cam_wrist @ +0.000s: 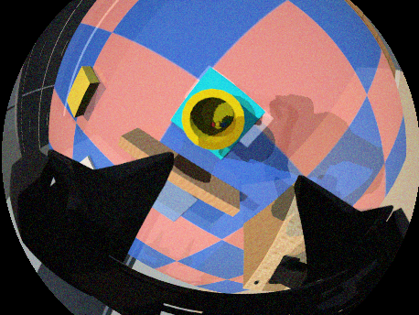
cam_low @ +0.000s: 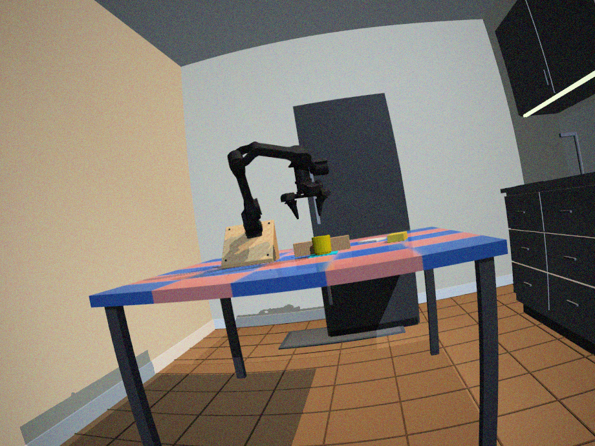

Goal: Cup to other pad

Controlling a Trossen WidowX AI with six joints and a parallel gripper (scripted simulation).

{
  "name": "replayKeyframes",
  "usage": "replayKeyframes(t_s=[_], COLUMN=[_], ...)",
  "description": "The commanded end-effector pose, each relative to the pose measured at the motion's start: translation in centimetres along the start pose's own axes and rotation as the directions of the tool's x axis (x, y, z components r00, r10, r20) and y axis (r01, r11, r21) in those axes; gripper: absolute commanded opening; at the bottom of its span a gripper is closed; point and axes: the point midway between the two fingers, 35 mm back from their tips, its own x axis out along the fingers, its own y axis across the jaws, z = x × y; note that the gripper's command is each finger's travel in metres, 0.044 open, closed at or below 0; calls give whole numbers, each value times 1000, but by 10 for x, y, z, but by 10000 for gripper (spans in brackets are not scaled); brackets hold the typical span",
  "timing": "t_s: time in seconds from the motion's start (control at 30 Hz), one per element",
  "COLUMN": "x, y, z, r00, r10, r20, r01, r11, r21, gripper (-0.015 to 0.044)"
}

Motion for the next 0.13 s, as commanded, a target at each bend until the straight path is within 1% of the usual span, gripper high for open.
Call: replayKeyframes(t_s=[0.0,0.1], x=[1,1], y=[0,0], z=[0,0], r00=[1000,1000], r10=[-1,-1], r20=[-1,-1], r01=[1,1], r11=[1000,1000], r21=[-1,-1], gripper=[440,440])
